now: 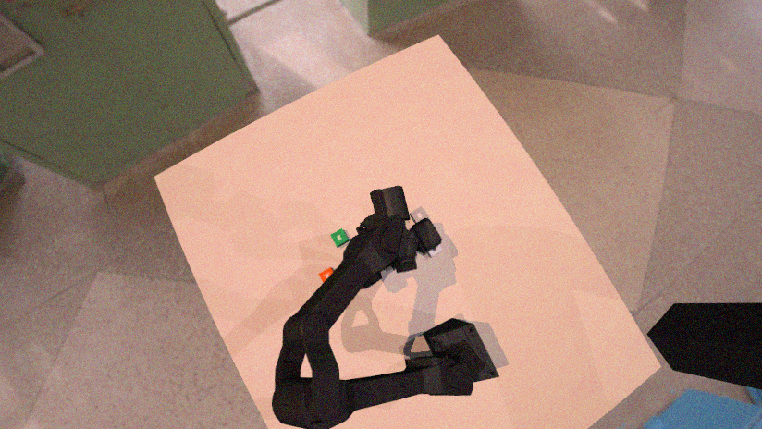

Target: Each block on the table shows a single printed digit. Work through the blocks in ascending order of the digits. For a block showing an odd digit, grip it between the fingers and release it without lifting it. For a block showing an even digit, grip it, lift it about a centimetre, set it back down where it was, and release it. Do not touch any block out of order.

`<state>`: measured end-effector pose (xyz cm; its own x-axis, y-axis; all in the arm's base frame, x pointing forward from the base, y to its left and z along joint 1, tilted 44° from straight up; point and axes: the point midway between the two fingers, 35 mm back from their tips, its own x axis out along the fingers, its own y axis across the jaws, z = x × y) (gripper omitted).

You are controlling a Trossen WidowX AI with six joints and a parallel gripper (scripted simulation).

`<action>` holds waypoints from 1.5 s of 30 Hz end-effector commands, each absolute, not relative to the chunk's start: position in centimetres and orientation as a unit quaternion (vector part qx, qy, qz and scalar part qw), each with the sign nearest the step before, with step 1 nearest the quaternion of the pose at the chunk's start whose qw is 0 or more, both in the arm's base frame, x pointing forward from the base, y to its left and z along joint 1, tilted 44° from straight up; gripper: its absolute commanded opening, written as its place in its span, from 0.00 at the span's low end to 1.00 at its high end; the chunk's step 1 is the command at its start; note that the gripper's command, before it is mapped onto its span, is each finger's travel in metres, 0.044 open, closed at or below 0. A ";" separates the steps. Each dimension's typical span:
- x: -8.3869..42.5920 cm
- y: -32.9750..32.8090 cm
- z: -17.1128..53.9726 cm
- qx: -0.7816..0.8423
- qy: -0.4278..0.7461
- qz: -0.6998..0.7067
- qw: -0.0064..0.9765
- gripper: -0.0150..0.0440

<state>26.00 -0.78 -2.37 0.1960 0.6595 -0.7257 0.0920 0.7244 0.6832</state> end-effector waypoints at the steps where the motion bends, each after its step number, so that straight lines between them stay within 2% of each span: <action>1: 26.0 -0.3 -2.8 0.316 0.602 0.200 0.705 0.93; 17: 26.3 1.3 -4.4 0.317 0.602 0.201 0.705 0.93; 28: 26.3 1.3 -4.4 0.317 0.602 0.201 0.705 0.46; 45: 26.3 1.3 -4.4 0.317 0.602 0.201 0.705 0.46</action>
